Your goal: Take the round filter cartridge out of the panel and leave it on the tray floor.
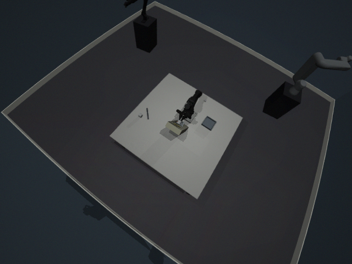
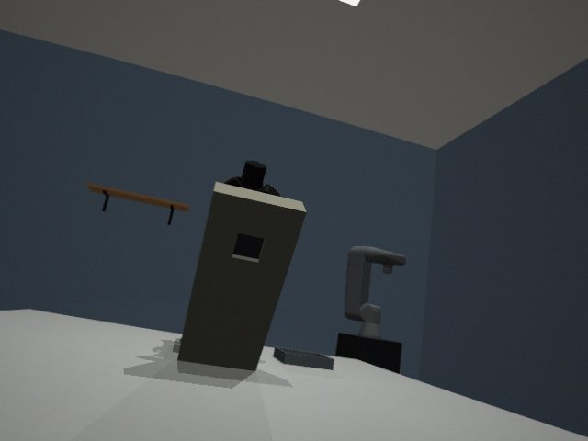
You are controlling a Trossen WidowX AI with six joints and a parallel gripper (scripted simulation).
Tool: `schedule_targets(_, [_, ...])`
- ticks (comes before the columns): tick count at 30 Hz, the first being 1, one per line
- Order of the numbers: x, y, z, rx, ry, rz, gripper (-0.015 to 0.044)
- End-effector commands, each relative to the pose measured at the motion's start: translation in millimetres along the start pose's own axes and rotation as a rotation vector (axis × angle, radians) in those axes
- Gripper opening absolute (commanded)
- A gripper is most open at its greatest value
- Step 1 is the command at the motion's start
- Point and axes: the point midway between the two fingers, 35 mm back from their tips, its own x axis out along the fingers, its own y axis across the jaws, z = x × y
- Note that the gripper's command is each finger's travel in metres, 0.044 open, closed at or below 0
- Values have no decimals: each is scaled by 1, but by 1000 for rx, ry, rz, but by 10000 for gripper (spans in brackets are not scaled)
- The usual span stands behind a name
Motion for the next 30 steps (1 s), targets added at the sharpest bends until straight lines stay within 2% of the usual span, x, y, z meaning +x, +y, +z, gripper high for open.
schedule_targets(1, [-1,7,-9,5,0,-6,0])
schedule_targets(21, [8,46,-53,5,2,-4,0])
schedule_targets(25, [7,42,-47,0,4,3,105])
schedule_targets(30, [7,42,-47,0,4,3,117])
